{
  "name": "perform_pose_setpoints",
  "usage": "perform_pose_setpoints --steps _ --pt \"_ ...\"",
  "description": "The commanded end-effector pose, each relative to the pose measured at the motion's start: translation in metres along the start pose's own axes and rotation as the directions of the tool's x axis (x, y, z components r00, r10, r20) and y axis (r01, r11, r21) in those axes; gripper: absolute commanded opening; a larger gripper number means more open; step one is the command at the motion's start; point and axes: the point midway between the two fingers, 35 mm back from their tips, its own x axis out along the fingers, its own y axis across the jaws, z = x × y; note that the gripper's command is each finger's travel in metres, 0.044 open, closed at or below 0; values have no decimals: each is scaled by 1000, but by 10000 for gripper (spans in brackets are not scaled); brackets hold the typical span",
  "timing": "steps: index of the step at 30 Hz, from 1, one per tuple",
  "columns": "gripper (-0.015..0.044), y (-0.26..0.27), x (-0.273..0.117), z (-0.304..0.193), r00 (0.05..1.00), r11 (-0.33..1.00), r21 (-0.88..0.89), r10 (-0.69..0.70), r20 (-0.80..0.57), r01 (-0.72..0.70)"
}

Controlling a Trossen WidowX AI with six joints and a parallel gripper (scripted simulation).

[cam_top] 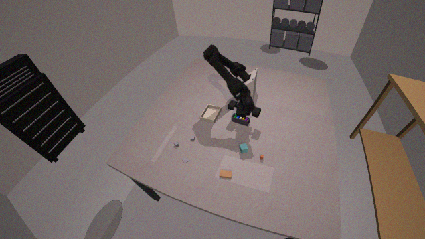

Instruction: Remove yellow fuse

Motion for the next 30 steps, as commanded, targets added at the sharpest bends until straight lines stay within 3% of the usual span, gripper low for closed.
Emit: perform_pose_setpoints --steps 1,30 --pt "0 0 -3 1 1000 1000 4 3 0 -3" --pt "0 1 -17 1 1000 1000 2 2 0 -2"
